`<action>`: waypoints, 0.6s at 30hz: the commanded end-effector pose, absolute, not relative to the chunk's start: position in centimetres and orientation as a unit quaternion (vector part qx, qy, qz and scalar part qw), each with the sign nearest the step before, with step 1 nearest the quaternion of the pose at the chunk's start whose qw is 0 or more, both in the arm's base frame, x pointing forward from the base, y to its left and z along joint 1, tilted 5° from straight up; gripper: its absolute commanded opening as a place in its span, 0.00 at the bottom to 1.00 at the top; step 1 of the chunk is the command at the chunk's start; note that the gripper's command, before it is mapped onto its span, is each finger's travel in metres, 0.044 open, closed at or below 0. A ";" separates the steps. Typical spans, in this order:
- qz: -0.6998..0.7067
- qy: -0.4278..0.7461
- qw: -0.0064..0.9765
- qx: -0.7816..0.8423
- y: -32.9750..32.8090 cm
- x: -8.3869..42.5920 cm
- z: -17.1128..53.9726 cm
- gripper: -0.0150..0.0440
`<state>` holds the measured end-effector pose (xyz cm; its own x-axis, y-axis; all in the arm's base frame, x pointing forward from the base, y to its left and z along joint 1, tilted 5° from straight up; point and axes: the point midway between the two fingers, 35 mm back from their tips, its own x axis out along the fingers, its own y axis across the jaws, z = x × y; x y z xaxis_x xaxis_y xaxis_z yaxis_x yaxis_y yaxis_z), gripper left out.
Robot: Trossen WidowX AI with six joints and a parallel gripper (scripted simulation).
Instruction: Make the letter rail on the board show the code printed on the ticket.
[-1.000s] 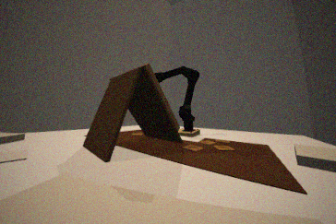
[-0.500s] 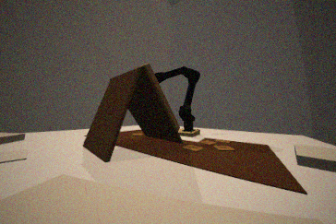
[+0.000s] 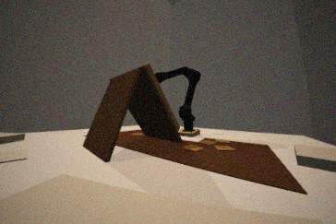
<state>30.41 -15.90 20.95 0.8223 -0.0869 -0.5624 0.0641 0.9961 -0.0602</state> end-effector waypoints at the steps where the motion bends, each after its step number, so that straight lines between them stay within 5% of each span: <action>1: -0.041 0.297 0.954 -0.017 -15.7 30.4 20.8 0.25; 18: -0.041 0.297 0.954 -0.016 -14.8 30.5 20.7 0.25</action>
